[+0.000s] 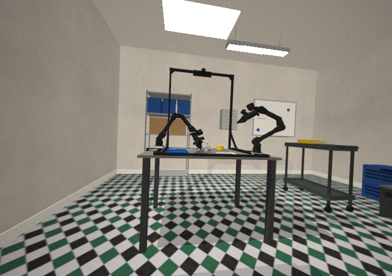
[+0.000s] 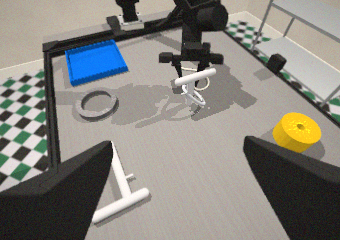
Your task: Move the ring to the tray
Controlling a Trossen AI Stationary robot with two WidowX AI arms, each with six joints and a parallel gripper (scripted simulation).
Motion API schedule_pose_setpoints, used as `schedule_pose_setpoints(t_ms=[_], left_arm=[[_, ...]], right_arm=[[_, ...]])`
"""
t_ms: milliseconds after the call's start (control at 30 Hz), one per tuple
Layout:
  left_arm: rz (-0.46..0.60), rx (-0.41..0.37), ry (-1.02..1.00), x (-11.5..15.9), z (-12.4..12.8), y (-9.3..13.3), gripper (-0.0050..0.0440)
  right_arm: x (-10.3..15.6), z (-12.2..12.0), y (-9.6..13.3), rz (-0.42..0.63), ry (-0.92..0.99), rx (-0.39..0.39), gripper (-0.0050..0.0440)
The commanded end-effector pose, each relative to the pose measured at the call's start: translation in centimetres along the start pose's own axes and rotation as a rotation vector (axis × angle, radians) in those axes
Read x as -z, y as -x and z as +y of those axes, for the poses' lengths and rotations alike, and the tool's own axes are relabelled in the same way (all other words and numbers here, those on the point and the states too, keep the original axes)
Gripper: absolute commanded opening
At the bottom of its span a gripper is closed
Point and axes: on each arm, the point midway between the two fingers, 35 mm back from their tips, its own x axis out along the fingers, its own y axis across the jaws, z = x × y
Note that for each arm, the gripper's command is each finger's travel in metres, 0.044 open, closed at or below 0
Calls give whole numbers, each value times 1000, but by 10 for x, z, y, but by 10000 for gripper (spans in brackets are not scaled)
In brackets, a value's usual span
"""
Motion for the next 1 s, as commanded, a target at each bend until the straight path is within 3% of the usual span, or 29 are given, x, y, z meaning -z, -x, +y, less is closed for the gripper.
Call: schedule_pose_setpoints(t_ms=[0, 967], left_arm=[[3, 2, -2, 1, 0, 0, 400], [3, 2, -2, 1, 0, 0, 400]], right_arm=[[2, 0, -4, 7, 6, 0, 200], [0, 0, -1, 1, 0, 1, 27]])
